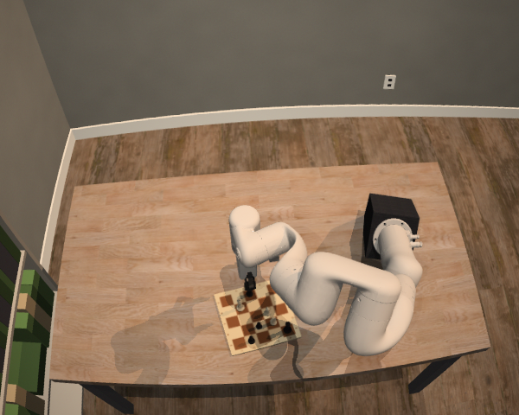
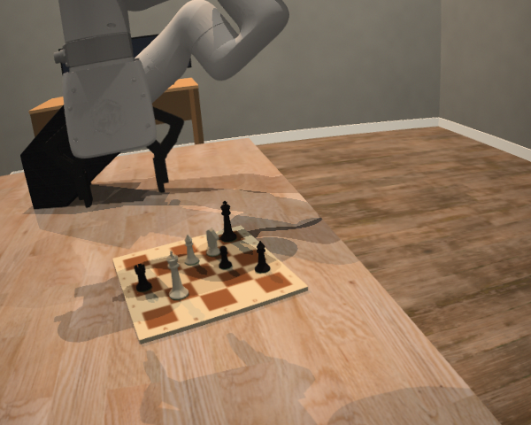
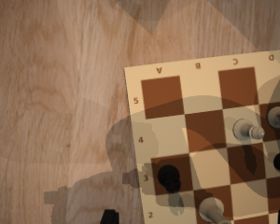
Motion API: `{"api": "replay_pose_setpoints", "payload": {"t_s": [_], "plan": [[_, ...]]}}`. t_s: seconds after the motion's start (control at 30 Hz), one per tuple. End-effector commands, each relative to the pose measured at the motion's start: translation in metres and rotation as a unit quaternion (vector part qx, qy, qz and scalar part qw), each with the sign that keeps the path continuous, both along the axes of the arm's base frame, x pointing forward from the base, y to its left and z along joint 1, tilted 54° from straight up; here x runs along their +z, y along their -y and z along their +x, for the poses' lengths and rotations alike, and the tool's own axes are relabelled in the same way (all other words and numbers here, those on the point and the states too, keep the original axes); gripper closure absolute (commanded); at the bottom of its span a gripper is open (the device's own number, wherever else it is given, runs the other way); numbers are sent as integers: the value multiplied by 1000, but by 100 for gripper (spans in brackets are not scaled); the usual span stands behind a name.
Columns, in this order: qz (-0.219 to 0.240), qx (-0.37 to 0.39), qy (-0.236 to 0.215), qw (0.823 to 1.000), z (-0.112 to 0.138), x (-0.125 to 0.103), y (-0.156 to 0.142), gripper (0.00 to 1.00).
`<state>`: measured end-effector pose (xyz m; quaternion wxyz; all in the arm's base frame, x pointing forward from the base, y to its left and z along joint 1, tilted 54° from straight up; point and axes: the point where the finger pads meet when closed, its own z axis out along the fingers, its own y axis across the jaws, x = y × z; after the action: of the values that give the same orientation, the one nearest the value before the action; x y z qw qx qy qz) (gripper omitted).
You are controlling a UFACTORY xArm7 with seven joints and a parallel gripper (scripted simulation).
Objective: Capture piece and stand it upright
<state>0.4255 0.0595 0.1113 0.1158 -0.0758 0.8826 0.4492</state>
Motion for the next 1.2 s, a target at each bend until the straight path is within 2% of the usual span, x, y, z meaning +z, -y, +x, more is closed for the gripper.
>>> {"api": "replay_pose_setpoints", "payload": {"t_s": [0.0, 0.03, 0.07, 0.17, 0.27, 0.4, 0.53, 0.6, 0.63, 0.73, 0.8, 0.93, 1.1, 1.17], "plan": [[9, -65, -95, 993, 2, -2, -2, 0], [9, -65, -95, 993, 2, -2, -2, 0], [19, -105, -151, 983, 2, -3, -3, 0], [28, -138, -194, 971, 3, -5, -6, 0], [39, -179, -248, 951, 3, -7, -9, 0], [54, -232, -321, 917, 4, -9, -12, 0], [69, -283, -390, 874, 5, -12, -16, 0], [69, -283, -390, 874, 5, -12, -16, 0], [78, -317, -438, 838, 5, -12, -16, 0], [86, -344, -475, 805, 5, -13, -18, 0], [92, -366, -505, 776, 5, -14, -19, 0], [103, -407, -563, 712, 5, -15, -21, 0], [114, -452, -628, 623, 5, -16, -22, 0], [114, -452, -628, 623, 5, -16, -22, 0]]}}
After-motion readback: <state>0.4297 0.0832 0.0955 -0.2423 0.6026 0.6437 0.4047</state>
